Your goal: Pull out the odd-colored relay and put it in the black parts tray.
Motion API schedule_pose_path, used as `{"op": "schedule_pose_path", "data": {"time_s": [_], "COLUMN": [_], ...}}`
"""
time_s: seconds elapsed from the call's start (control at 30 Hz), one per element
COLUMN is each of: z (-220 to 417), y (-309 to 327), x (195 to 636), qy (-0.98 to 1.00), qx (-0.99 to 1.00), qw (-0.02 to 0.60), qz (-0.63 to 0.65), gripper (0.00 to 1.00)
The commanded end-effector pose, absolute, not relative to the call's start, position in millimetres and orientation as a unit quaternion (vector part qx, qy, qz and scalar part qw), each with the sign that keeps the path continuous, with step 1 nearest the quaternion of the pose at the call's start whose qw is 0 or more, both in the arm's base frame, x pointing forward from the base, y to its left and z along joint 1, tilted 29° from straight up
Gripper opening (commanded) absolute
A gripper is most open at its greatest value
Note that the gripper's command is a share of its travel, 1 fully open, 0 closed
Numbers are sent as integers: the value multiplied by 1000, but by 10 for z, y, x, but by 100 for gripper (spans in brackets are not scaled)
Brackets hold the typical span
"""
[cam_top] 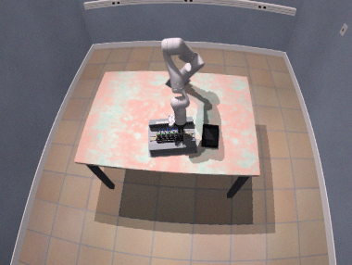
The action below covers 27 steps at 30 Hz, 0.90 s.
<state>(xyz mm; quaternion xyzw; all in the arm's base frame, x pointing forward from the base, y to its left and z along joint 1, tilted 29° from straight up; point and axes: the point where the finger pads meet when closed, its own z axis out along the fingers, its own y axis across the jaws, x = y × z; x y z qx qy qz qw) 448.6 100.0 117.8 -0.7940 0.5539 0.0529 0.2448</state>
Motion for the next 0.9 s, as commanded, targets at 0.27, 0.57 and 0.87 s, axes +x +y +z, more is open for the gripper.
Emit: {"op": "schedule_pose_path", "data": {"time_s": [0.27, 0.57, 0.87], "z": [1181, 1181, 1179], "y": [995, 994, 992], "x": [4485, 4482, 4478], "qy": [555, 555, 555], "qx": [-792, -790, -788], "qw": [252, 256, 264], "qz": [47, 44, 39], "gripper": [0, 0, 0]}}
